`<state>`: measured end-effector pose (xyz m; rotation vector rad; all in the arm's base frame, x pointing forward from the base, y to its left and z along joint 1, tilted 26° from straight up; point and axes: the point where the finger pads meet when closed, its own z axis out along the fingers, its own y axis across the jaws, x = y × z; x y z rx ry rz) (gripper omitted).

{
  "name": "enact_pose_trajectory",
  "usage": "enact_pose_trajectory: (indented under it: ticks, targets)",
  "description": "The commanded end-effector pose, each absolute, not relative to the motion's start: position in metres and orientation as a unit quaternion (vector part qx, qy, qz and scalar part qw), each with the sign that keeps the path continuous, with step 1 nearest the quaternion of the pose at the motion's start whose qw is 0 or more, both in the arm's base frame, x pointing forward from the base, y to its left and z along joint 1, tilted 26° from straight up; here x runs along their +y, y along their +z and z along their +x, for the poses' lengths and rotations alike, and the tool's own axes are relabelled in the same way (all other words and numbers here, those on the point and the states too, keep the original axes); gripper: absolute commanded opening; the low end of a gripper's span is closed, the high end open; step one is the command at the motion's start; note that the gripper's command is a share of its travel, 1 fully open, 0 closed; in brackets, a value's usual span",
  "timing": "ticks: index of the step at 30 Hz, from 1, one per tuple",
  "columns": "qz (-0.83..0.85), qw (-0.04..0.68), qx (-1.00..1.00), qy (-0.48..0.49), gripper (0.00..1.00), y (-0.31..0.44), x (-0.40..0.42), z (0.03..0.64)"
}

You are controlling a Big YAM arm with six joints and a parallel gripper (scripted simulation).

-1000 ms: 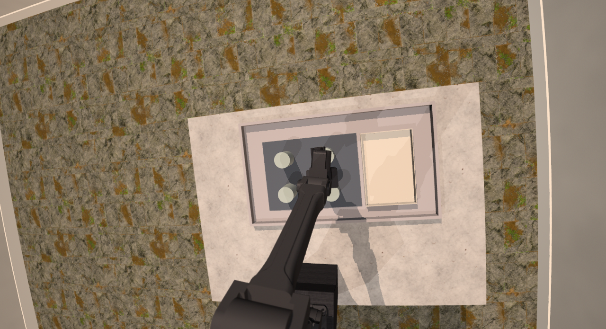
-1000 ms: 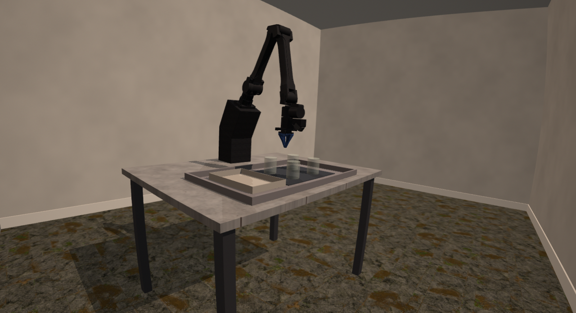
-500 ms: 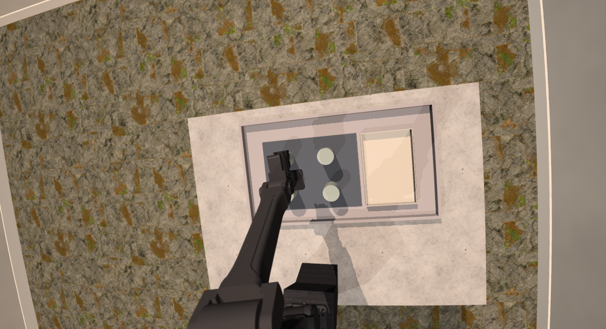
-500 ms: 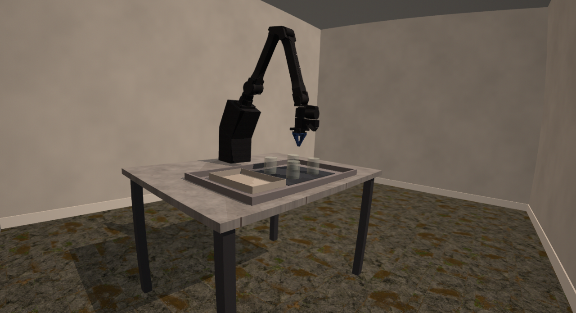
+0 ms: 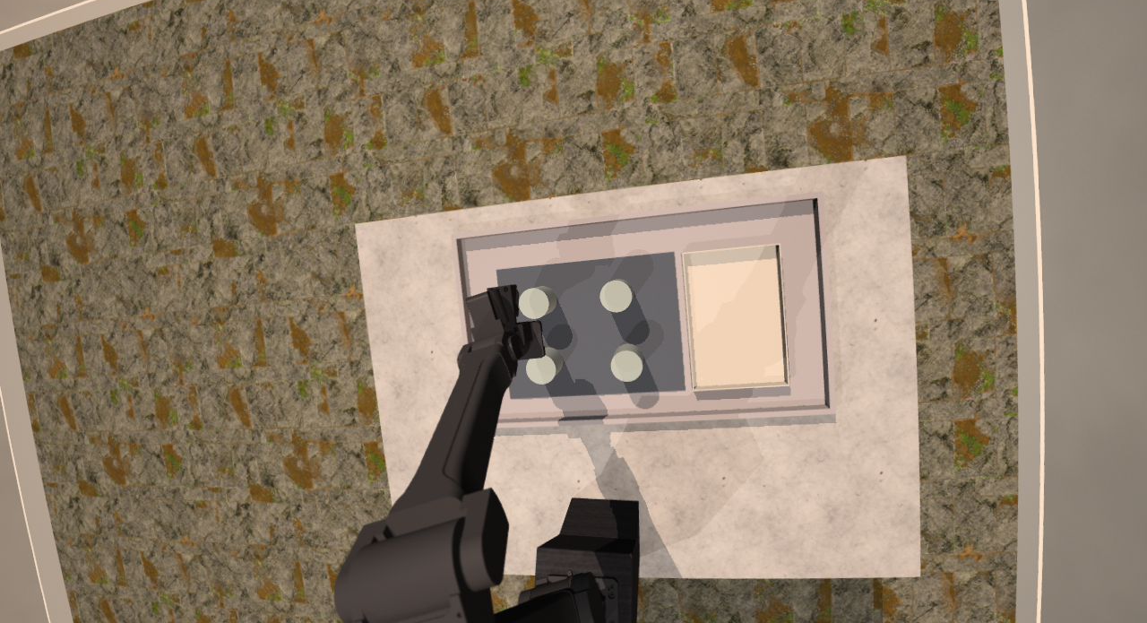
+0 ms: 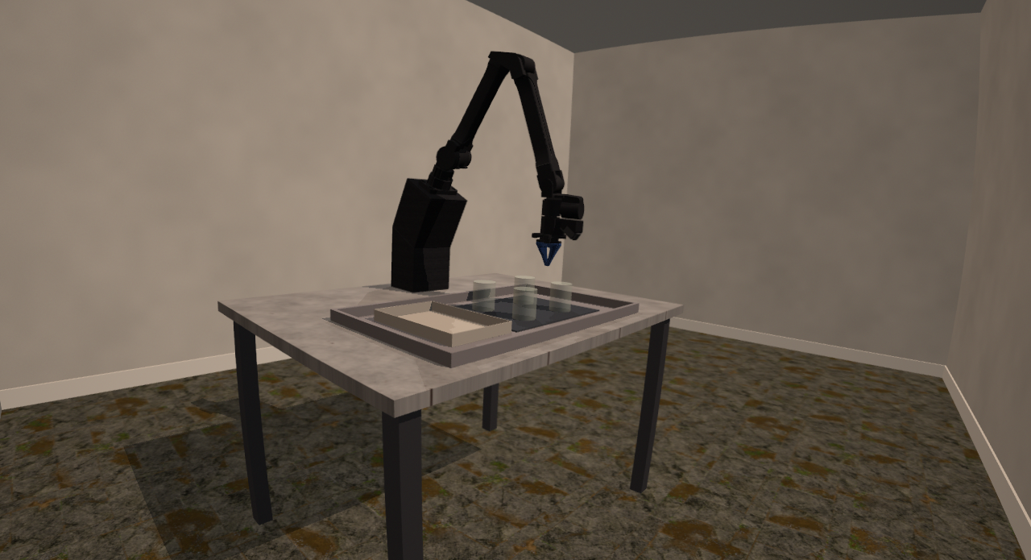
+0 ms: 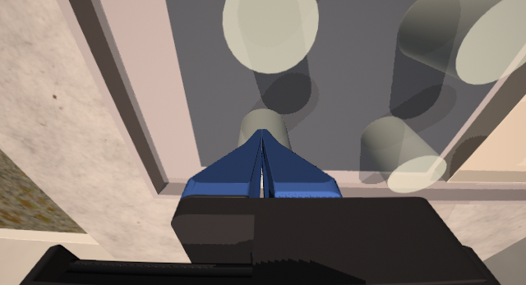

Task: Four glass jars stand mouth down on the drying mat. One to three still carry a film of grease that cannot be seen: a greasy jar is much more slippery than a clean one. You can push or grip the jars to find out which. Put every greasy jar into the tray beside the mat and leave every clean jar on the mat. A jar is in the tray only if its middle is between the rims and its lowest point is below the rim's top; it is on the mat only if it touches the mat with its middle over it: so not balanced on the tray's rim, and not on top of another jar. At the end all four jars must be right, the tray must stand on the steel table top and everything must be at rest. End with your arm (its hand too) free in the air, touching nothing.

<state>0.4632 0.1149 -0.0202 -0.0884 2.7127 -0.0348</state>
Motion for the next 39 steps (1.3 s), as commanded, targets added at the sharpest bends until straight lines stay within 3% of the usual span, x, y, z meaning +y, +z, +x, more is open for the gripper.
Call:
enact_pose_trajectory:
  ticks: [1,12,39]
  targets:
    - [-0.016,0.223,0.975,-0.01,0.0,-0.024,0.112,0.478]
    - [-0.016,0.223,0.975,-0.01,0.0,-0.067,0.112,0.499]
    - [-0.016,0.223,0.975,-0.01,0.0,-0.066,0.112,0.501]
